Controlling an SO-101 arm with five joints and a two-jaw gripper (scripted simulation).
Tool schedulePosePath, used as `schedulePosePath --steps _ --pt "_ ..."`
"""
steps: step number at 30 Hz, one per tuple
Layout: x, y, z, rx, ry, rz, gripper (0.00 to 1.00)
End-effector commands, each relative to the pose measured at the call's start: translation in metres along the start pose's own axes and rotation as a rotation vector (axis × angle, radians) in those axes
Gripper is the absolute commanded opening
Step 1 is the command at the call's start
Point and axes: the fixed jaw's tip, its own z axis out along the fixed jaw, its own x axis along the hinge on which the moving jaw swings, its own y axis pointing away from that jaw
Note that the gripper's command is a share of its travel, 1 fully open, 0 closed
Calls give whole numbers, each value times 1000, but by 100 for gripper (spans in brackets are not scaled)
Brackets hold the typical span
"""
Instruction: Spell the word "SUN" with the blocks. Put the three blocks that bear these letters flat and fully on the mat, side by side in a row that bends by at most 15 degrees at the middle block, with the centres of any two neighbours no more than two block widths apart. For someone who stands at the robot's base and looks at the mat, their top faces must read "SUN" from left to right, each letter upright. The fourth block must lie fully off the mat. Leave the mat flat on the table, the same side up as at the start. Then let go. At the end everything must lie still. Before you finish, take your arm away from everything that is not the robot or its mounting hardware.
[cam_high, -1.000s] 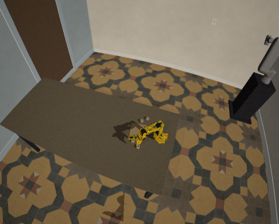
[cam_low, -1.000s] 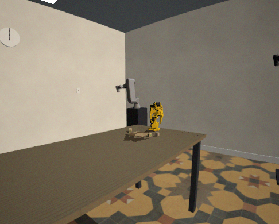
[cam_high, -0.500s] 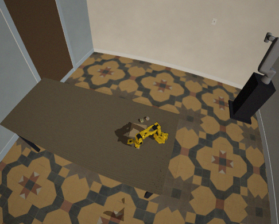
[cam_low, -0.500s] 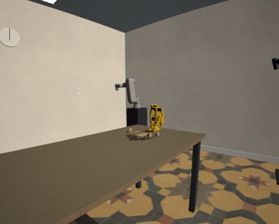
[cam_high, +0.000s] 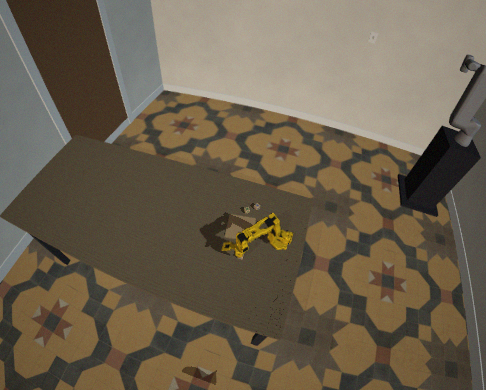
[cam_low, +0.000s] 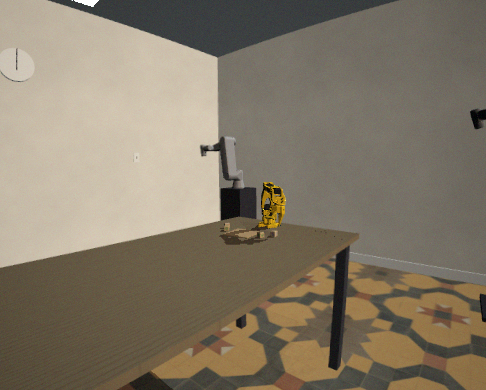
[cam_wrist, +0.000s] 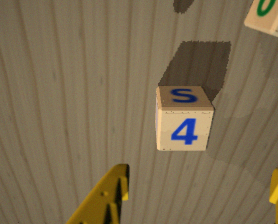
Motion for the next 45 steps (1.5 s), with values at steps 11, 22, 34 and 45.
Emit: schedulePosePath --steps 11,22,34,45 --pt "-3 7 -12 -49 -48 -6 32" --pt "-3 7 -12 -49 -48 -6 32" --pt "-4 8 -4 -49 -48 -6 32" --pt "-4 9 10 -49 -48 -6 32"
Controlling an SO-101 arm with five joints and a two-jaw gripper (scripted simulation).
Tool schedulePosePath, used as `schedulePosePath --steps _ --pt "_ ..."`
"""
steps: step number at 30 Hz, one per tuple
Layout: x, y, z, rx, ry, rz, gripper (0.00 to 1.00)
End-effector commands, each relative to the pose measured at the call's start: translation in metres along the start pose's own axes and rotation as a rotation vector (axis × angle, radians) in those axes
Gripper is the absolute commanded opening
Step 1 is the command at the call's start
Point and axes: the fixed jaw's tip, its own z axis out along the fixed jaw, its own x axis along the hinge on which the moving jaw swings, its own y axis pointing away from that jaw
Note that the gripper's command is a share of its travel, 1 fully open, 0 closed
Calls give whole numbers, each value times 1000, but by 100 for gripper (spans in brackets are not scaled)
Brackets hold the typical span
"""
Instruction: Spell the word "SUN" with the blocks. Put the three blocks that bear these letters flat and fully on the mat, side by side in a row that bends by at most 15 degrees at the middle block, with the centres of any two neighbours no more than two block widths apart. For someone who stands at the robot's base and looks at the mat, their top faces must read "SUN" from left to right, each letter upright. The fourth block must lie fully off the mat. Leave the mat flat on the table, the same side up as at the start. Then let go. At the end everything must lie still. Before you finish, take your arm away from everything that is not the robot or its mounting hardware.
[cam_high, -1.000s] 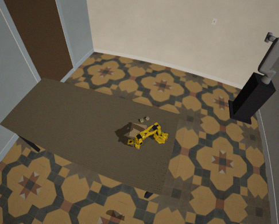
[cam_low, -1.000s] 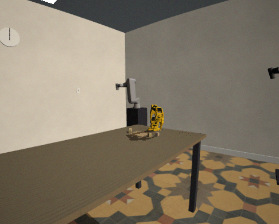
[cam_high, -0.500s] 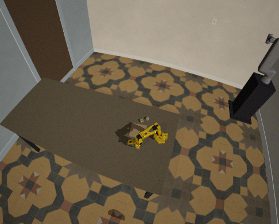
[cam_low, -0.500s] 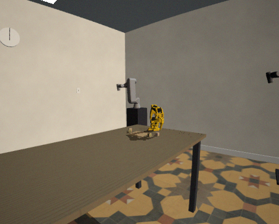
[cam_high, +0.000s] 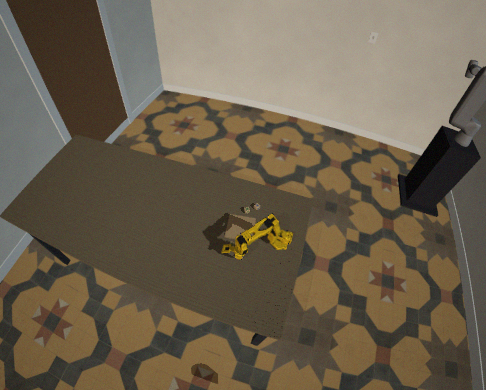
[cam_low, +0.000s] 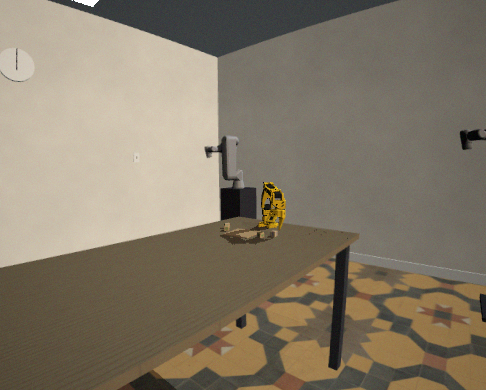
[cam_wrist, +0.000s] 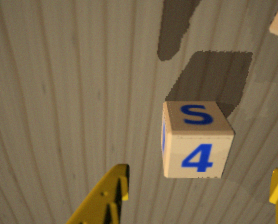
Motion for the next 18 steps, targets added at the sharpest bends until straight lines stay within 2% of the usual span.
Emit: schedulePosePath --steps 1,6,18 --pt "-5 6 -6 -54 -53 0 32" --pt "-5 6 2 -54 -53 0 32" --pt "-5 6 9 -54 -53 0 32"
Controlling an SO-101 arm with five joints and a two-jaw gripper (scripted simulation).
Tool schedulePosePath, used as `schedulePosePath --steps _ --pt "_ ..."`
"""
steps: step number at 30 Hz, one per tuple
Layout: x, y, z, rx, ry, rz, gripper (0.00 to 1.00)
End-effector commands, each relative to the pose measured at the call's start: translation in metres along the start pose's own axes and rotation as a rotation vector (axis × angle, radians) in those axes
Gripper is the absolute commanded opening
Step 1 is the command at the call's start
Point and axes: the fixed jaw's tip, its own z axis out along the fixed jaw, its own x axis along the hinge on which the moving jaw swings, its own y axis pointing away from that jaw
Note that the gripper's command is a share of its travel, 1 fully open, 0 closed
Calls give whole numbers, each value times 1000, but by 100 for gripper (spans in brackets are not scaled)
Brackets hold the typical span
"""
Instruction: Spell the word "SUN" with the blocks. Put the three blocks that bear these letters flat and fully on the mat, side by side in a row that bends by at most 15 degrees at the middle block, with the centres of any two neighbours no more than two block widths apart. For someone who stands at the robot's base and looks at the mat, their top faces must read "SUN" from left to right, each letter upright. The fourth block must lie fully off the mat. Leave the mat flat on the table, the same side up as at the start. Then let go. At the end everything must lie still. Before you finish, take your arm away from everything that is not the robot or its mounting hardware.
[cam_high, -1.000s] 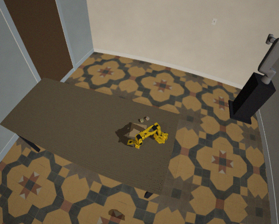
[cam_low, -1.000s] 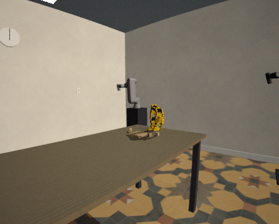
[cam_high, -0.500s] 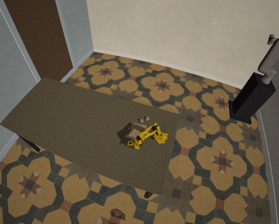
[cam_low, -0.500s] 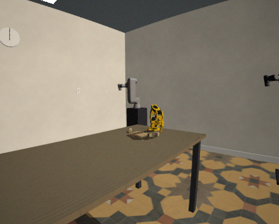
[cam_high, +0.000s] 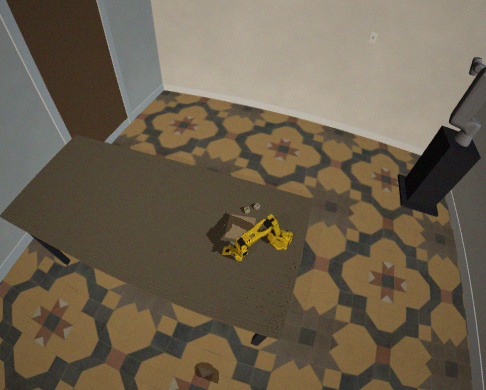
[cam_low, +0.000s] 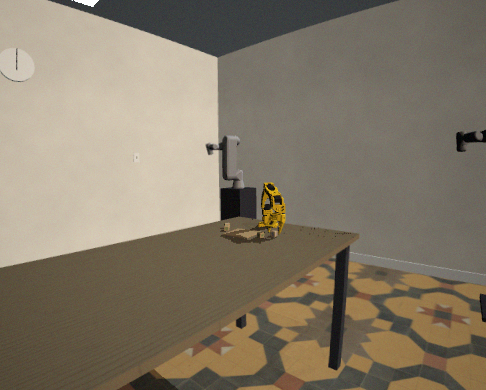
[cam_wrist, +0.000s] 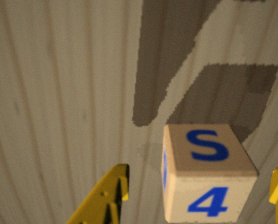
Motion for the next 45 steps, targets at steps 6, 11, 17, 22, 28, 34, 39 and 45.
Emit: schedulePosePath --steps 6,11,17,22,28,34,39,45 --pt "-6 7 -11 -54 -53 0 32" --pt "-6 7 -11 -54 -53 0 32" --pt "-6 7 -11 -54 -54 0 30" --pt "-6 5 -11 -54 -54 0 28" --pt "-6 3 -11 -54 -54 0 25" --pt "-6 1 -11 -53 -55 0 20" --pt "-6 -1 -11 -53 -55 0 17" --pt "-6 -3 -11 -53 -55 0 15"
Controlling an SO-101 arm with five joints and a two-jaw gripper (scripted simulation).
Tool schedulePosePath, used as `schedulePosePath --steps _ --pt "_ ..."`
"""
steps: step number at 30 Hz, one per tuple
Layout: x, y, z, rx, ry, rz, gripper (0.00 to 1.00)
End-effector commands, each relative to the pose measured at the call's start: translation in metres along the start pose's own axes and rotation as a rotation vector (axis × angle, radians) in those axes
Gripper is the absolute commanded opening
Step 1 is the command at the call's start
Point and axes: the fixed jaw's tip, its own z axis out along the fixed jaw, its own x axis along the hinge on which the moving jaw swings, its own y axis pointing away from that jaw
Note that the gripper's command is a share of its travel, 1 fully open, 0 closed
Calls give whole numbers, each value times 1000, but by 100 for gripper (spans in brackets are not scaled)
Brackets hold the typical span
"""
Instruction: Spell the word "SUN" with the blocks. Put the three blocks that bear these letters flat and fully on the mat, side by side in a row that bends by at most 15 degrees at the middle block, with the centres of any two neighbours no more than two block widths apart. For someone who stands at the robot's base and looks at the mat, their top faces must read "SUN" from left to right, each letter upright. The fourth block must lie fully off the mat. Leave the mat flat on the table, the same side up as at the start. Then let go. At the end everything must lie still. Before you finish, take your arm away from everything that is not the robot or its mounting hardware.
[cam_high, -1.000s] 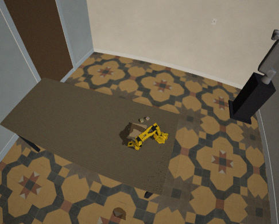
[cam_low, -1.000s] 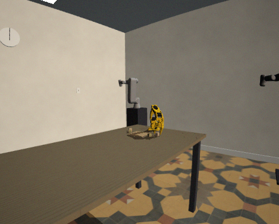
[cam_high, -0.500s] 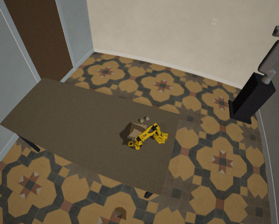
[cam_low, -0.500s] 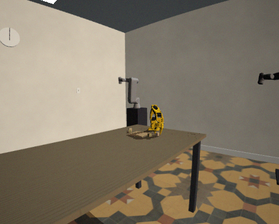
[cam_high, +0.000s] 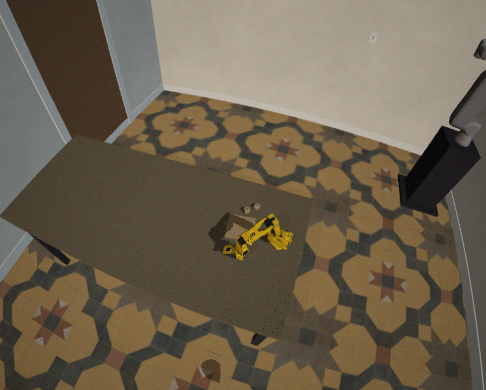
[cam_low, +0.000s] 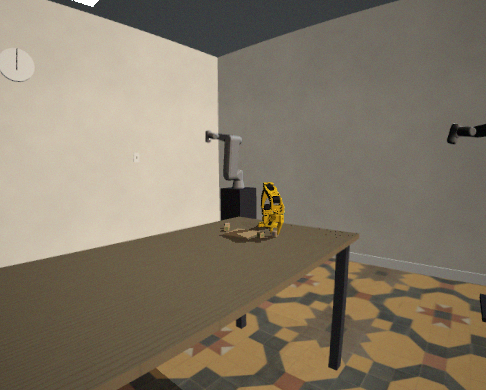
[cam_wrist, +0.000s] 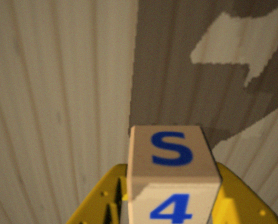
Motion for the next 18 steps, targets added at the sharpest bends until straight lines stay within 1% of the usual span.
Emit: schedulePosePath --steps 1,15,18 --pt "-8 5 -14 -58 -61 -1 14" --pt "-8 4 -14 -58 -61 -1 13" --pt "-8 4 -14 -58 -61 -1 10"
